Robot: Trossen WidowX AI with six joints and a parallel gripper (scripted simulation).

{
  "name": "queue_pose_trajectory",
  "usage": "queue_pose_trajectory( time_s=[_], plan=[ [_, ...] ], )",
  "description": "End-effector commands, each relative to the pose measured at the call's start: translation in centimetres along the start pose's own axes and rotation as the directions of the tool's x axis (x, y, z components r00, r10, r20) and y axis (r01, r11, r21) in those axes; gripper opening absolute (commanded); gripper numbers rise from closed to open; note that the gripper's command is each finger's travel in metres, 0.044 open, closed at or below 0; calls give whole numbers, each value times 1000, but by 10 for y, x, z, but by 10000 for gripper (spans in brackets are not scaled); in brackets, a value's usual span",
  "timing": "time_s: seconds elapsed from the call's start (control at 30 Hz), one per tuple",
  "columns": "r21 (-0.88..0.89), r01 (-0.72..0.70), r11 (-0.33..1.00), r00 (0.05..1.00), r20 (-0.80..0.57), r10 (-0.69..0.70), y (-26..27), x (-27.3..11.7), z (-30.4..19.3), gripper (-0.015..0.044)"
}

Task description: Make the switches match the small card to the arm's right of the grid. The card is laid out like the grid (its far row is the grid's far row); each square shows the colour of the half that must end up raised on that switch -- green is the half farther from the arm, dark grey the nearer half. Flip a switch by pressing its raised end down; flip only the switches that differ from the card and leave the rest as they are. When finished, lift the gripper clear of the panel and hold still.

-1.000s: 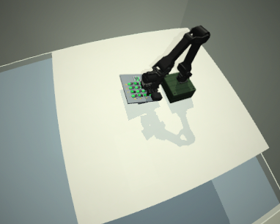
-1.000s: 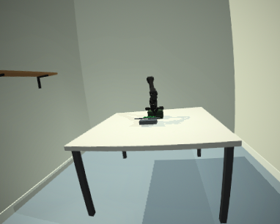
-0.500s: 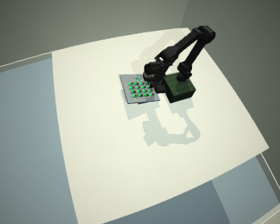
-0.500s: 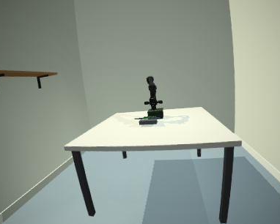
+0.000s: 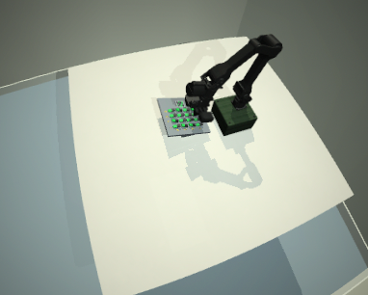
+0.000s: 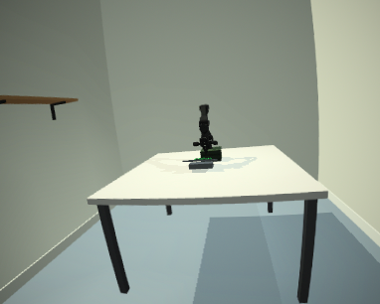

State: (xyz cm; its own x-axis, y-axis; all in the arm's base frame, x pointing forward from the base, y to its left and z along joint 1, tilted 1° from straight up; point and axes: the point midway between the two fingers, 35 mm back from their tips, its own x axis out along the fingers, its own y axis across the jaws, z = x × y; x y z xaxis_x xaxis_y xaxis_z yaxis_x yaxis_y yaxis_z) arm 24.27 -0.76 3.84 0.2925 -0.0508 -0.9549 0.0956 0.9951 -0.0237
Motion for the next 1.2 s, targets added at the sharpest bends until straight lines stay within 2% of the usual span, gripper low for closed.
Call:
queue_pose_trajectory(
  time_s=[0.0,0.5,1.17],
  plan=[
    [-5,-4,1000,1000,2,4,0,8,0,0],
    [-5,-4,1000,1000,2,4,1,25,0,0],
    [-5,-4,1000,1000,2,4,1,26,0,0]
  ],
)
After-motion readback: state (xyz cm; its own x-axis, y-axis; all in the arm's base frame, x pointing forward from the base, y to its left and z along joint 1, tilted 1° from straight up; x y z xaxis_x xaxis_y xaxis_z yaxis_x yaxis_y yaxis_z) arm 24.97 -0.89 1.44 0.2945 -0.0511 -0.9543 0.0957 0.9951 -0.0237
